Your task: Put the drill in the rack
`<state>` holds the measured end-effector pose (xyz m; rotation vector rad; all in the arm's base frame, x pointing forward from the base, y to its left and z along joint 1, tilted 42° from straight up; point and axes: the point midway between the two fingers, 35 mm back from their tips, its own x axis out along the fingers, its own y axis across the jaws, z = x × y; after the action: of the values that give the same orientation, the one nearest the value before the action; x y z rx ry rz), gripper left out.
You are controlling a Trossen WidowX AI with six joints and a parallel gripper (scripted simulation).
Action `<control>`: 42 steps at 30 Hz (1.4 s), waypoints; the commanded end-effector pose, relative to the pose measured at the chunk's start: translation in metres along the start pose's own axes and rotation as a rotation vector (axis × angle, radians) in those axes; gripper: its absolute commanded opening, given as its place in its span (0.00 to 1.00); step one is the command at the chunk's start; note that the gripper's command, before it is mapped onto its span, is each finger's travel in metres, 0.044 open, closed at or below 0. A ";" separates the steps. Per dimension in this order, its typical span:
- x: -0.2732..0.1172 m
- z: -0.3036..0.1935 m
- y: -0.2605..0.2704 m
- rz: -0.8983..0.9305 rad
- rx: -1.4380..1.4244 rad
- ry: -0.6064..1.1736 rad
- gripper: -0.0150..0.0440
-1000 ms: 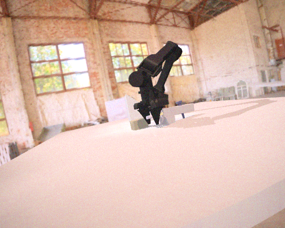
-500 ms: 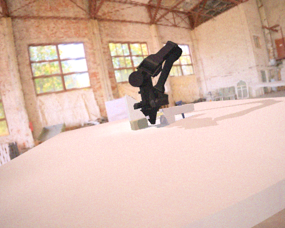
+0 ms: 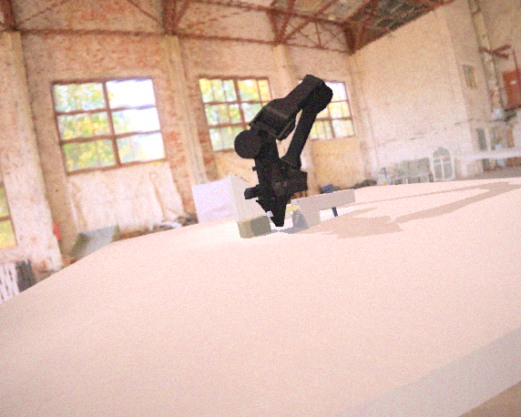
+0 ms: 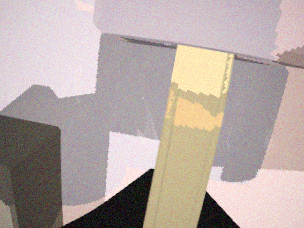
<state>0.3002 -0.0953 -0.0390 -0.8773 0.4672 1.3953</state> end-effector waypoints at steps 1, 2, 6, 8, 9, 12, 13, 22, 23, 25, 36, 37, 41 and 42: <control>-0.002 0.000 0.000 -0.003 -0.001 -0.001 0.25; -0.002 0.000 0.000 -0.003 -0.001 -0.001 0.25; -0.002 0.000 0.000 -0.003 -0.001 -0.001 0.25; -0.002 0.000 0.000 -0.003 -0.001 -0.001 0.25; -0.003 0.000 0.000 -0.003 -0.001 -0.001 0.25; -0.003 0.000 0.000 -0.003 -0.001 -0.001 0.25; -0.003 0.000 0.000 -0.003 -0.001 -0.001 0.25; -0.003 0.000 0.000 -0.003 -0.001 -0.001 0.25; -0.003 0.000 0.000 -0.003 -0.001 -0.001 0.25; -0.003 0.000 0.000 -0.003 -0.001 -0.001 0.25; -0.002 -0.007 0.001 -0.003 -0.001 -0.001 0.25; -0.002 -0.008 0.001 -0.003 -0.001 -0.001 0.25; -0.002 -0.012 0.001 -0.003 -0.001 0.000 0.25; -0.002 -0.013 0.001 -0.003 -0.001 0.000 0.25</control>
<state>0.3012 -0.1022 -0.0424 -0.8756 0.4646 1.3918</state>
